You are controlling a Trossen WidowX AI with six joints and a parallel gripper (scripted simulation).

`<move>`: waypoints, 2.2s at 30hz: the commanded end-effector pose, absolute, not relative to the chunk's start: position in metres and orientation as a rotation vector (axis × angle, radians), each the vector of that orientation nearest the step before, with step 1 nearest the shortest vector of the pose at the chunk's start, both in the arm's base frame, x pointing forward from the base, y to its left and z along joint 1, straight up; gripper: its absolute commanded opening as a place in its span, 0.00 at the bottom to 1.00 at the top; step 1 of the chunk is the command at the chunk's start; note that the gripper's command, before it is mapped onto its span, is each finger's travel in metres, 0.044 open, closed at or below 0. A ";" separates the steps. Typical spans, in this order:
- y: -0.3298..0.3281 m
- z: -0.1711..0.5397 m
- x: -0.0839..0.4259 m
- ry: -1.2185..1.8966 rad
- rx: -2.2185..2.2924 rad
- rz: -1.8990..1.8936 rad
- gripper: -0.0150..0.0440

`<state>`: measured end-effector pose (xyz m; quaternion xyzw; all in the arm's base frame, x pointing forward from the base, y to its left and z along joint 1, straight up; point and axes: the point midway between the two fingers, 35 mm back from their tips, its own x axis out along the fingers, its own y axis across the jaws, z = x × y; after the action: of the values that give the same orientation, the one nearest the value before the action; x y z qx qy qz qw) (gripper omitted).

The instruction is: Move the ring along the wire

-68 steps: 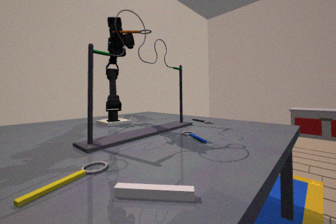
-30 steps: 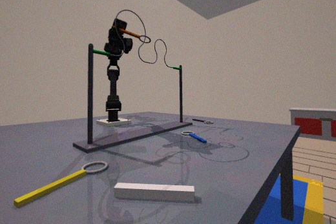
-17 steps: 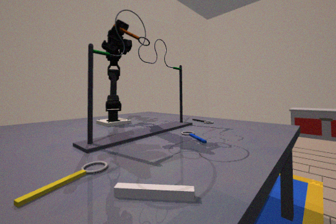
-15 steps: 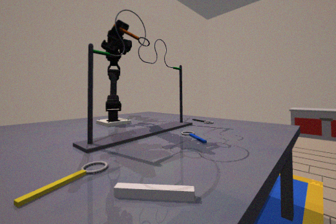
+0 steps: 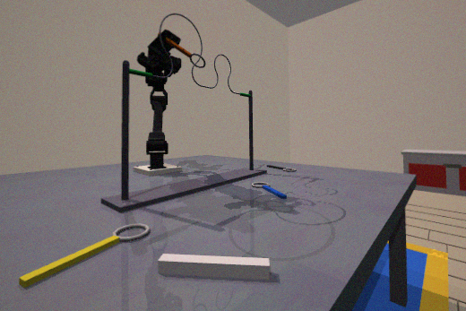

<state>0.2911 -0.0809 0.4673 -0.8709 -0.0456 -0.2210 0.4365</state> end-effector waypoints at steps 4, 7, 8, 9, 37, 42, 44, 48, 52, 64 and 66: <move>-0.083 0.463 0.293 -0.122 -2.200 -0.554 0.00; -0.085 0.461 0.294 -0.123 -2.201 -0.555 0.00; -0.086 0.460 0.294 -0.122 -2.199 -0.554 0.00; -0.087 0.459 0.294 -0.121 -2.196 -0.554 0.00; -0.123 0.390 0.304 0.053 -1.766 -0.416 0.00; -0.125 0.371 0.304 0.094 -1.653 -0.380 0.00; -0.126 0.364 0.305 0.110 -1.607 -0.366 0.00; -0.126 0.351 0.305 0.136 -1.528 -0.341 0.00; -0.124 0.337 0.305 0.166 -1.438 -0.312 0.00; -0.111 0.294 0.303 0.252 -1.156 -0.225 0.00; -0.108 0.287 0.302 0.265 -1.109 -0.211 0.00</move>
<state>0.3045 -0.1120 0.2950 -0.5493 0.1178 -0.1047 0.8206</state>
